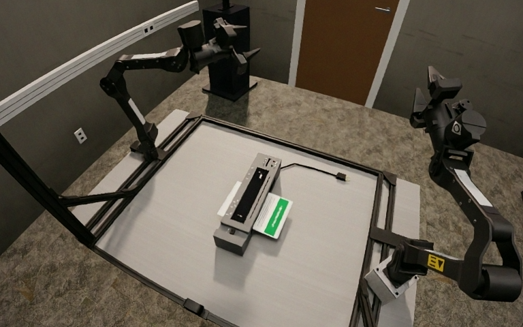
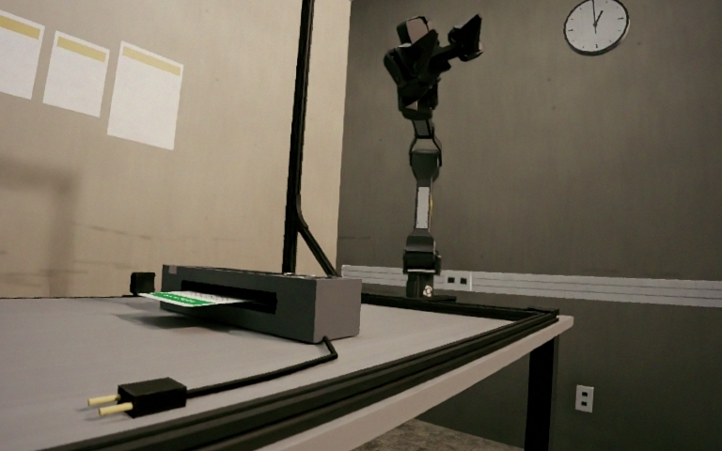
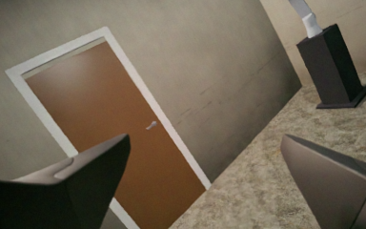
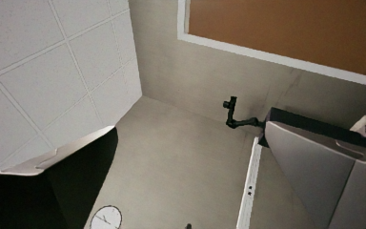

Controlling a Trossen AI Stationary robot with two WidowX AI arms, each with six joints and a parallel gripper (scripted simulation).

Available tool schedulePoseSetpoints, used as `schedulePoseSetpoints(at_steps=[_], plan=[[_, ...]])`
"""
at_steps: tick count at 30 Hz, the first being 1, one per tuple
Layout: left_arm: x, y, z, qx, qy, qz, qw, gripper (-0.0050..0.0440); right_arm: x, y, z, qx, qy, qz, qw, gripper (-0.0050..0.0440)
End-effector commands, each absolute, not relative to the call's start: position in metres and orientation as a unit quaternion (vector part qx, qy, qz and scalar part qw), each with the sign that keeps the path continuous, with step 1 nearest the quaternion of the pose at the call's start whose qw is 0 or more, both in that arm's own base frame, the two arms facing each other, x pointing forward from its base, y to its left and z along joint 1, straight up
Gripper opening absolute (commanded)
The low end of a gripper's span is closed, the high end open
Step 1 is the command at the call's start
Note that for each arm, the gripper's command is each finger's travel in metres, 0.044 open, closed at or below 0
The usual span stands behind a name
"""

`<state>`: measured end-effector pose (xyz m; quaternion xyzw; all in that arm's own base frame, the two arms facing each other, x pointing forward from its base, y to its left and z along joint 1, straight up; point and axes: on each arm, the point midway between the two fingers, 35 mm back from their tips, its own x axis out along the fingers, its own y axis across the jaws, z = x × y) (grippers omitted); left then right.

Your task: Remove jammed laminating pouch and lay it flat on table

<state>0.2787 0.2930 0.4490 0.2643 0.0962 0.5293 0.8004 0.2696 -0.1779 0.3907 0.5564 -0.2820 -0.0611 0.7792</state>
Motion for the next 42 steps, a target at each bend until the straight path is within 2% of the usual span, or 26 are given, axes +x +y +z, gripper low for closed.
schedulePoseSetpoints(at_steps=[1,2,8,14,19,25,31,36,42], plan=[[0.268,0.279,0.516,0.251,-0.012,0.536,0.806,0.0440,0.255,-0.166,0.396,0.555,-0.284,-0.060,0.780,0.0440],[0.266,0.275,0.529,0.247,-0.037,0.534,0.808,0.0440,0.252,-0.164,0.396,0.555,-0.284,-0.060,0.780,0.0440],[0.266,0.275,0.529,0.247,-0.037,0.534,0.808,0.0440,0.252,-0.164,0.396,0.555,-0.284,-0.060,0.780,0.0440],[0.242,0.245,0.599,0.231,-0.173,0.516,0.806,0.0440,0.322,-0.145,0.333,0.550,-0.098,-0.131,0.819,0.0440],[0.217,0.216,0.654,0.219,-0.286,0.485,0.797,0.0440,0.356,-0.104,0.269,0.502,0.083,-0.162,0.845,0.0440],[0.217,0.216,0.654,0.219,-0.286,0.485,0.797,0.0440,0.356,-0.104,0.269,0.502,0.083,-0.162,0.845,0.0440],[0.178,0.175,0.707,0.213,-0.405,0.440,0.773,0.0440,0.362,-0.045,0.199,0.409,0.288,-0.151,0.852,0.0440],[0.141,0.137,0.746,0.211,-0.501,0.388,0.744,0.0440,0.343,0.006,0.152,0.289,0.450,-0.120,0.837,0.0440],[0.141,0.137,0.746,0.211,-0.501,0.388,0.744,0.0440,0.343,0.006,0.152,0.282,0.458,-0.118,0.835,0.0440]])
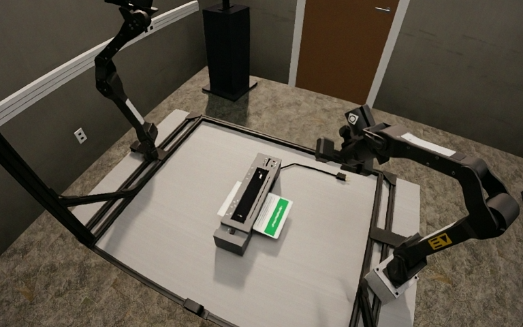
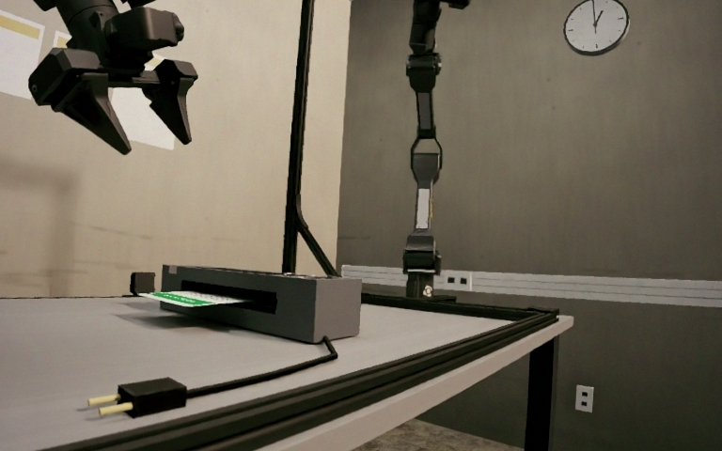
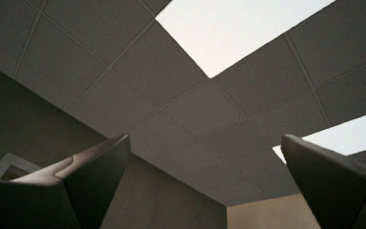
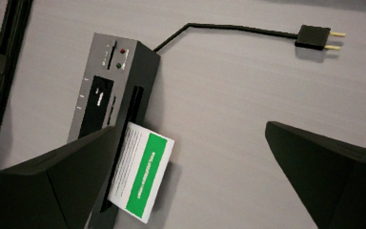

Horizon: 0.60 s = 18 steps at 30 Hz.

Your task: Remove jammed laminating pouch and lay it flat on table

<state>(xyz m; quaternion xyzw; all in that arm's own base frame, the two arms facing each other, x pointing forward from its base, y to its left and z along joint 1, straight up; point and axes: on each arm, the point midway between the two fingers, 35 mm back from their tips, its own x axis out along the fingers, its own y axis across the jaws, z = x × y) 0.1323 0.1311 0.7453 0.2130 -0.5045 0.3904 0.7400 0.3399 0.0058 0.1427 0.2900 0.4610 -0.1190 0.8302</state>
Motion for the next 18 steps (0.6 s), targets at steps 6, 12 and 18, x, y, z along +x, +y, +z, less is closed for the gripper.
schedulePoseSetpoints(at_steps=[6,12,18], plan=[[0.093,0.089,0.777,0.215,-0.598,0.321,0.703,0.0440,0.308,0.048,0.120,0.146,0.596,-0.059,0.787,0.0440],[0.050,0.045,0.797,0.224,-0.671,0.253,0.660,0.0440,0.270,0.073,0.106,0.000,0.699,0.000,0.715,0.0440],[0.051,0.047,0.792,0.226,-0.668,0.257,0.660,0.0440,0.271,0.073,0.106,0.016,0.689,-0.001,0.724,0.0440]])
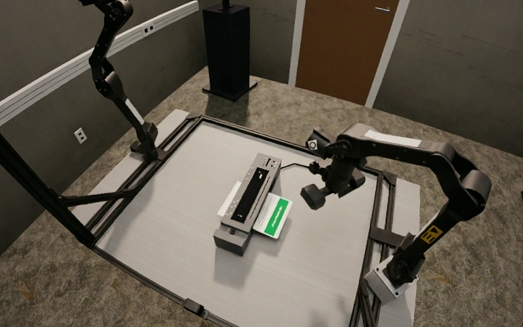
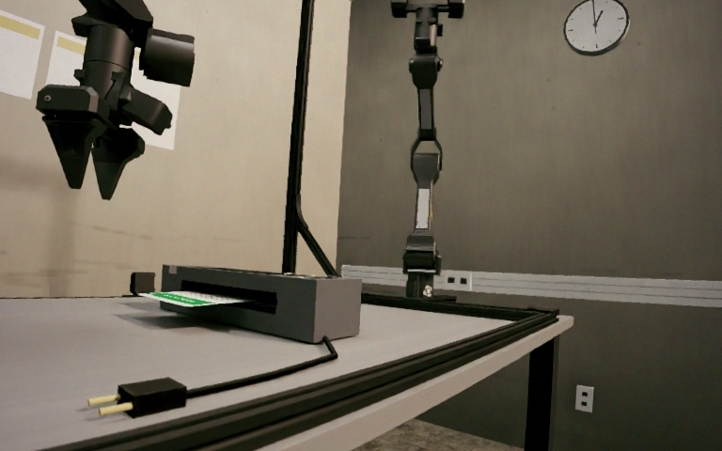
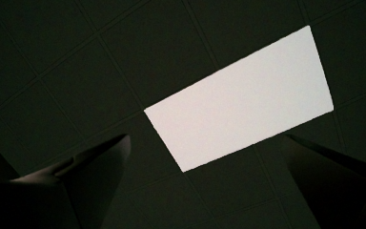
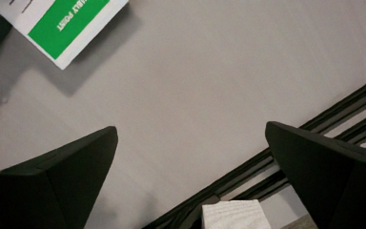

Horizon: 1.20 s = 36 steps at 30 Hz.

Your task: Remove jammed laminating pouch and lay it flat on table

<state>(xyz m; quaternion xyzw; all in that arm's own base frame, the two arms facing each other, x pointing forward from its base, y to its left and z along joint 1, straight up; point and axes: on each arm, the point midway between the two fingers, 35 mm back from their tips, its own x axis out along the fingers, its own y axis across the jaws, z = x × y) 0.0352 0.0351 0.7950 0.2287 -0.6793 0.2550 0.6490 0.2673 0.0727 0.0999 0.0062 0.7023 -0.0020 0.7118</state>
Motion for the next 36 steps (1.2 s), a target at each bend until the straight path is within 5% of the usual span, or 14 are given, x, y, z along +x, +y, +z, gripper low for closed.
schedulePoseSetpoints(at_steps=[1,16,27,36], plan=[[0.049,0.044,0.794,0.226,-0.673,0.252,0.658,0.0440,0.271,0.073,0.106,0.016,0.689,-0.001,0.724,0.0440],[0.024,0.018,0.803,0.233,-0.712,0.206,0.630,0.0440,0.271,0.073,0.106,0.016,0.689,-0.001,0.724,0.0440],[0.028,0.008,0.803,0.021,-0.749,0.025,0.662,0.0440,0.273,0.074,0.106,0.012,0.689,-0.001,0.724,0.0440],[0.037,0.013,0.802,0.027,-0.743,0.031,0.668,0.0440,0.273,0.074,0.106,0.012,0.689,-0.001,0.724,0.0440]])
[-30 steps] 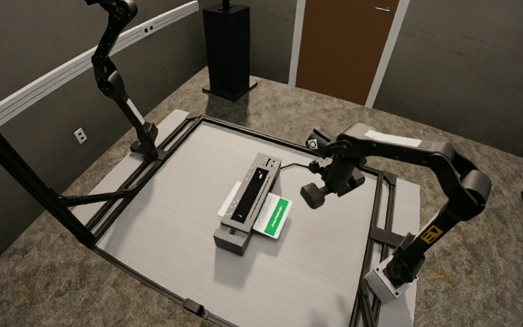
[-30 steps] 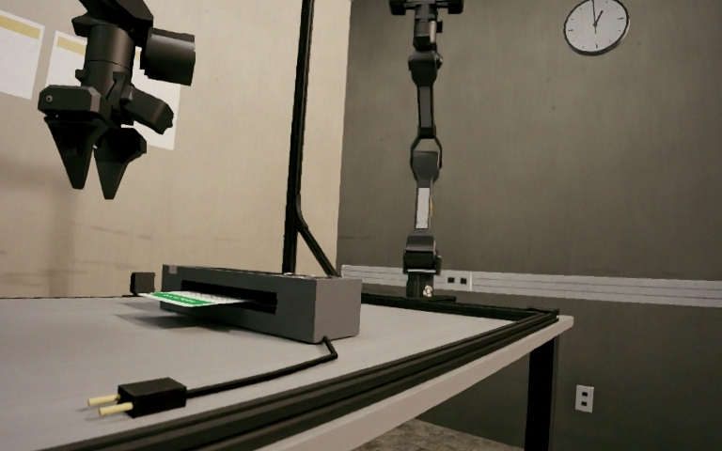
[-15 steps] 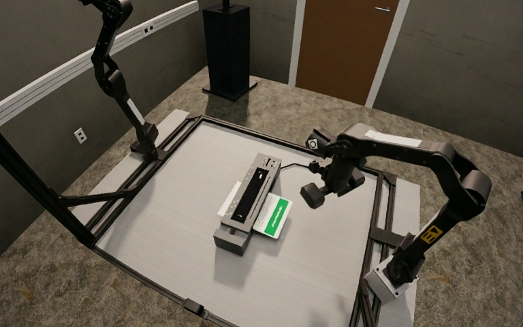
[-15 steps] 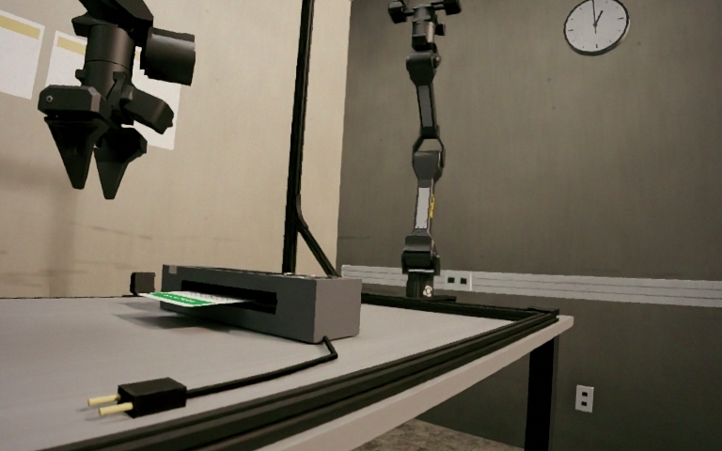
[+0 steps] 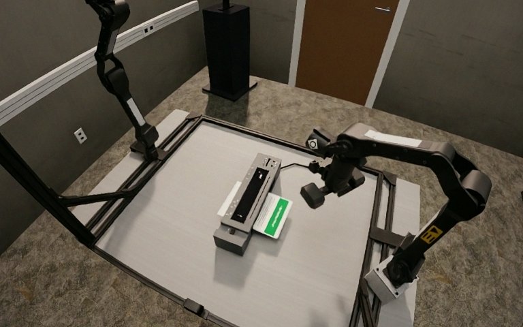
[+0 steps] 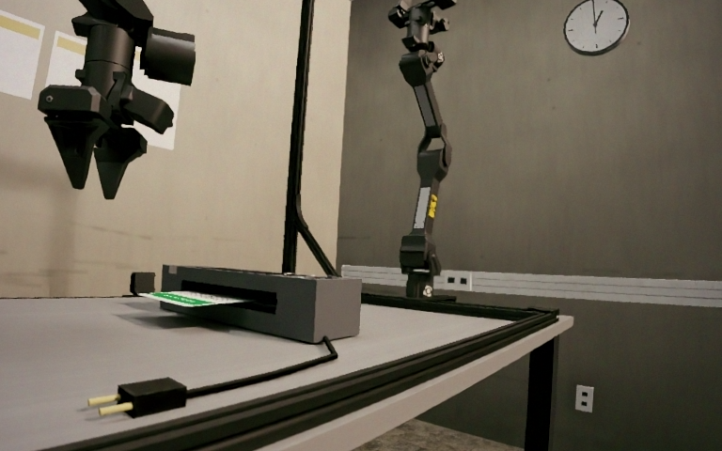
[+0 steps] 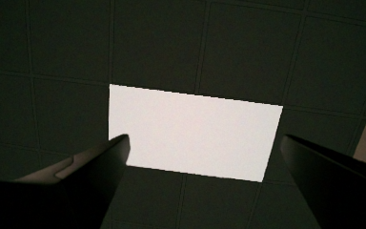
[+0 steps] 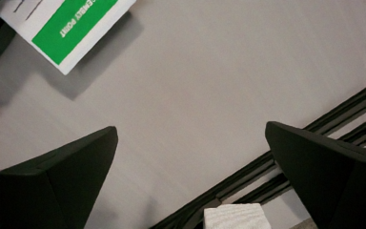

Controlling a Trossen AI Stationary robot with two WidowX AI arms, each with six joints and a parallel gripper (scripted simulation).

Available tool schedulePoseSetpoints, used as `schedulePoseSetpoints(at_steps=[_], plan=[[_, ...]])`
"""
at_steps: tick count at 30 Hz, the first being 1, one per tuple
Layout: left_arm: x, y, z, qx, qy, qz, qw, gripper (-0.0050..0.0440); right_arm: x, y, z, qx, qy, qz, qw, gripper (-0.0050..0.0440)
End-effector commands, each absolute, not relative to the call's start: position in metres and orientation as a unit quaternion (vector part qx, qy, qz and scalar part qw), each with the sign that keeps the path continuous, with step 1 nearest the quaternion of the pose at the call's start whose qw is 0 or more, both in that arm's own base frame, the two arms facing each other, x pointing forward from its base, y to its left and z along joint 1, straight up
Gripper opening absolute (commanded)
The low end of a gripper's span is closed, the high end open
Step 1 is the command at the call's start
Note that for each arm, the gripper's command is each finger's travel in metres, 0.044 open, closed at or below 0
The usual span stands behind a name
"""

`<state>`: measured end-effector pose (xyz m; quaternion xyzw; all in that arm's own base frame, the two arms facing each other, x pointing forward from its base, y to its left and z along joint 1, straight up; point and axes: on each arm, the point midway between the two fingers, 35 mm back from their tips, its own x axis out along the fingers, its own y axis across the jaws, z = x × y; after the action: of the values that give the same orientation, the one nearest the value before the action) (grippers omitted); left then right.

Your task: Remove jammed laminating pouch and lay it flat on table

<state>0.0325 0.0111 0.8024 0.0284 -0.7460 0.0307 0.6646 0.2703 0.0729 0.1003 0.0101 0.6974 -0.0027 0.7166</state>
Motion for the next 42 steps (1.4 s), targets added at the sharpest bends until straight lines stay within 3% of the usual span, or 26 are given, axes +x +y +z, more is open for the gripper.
schedulePoseSetpoints(at_steps=[1,14,25,31,42], plan=[[0.036,0.013,0.803,0.026,-0.744,0.030,0.667,0.0440,0.273,0.074,0.106,0.012,0.689,-0.001,0.724,0.0440],[0.028,0.008,0.803,0.020,-0.749,0.025,0.661,0.0440,0.273,0.074,0.106,0.012,0.689,-0.001,0.724,0.0440],[0.237,0.044,0.740,-0.005,-0.471,0.061,0.880,0.0440,0.273,0.074,0.106,0.012,0.689,-0.001,0.724,0.0440],[0.237,0.044,0.740,-0.005,-0.471,0.061,0.880,0.0440,0.273,0.074,0.106,0.012,0.689,-0.001,0.724,0.0440],[0.367,0.061,0.600,-0.022,-0.173,0.076,0.982,0.0440,0.273,0.074,0.106,0.012,0.689,-0.001,0.724,0.0440]])
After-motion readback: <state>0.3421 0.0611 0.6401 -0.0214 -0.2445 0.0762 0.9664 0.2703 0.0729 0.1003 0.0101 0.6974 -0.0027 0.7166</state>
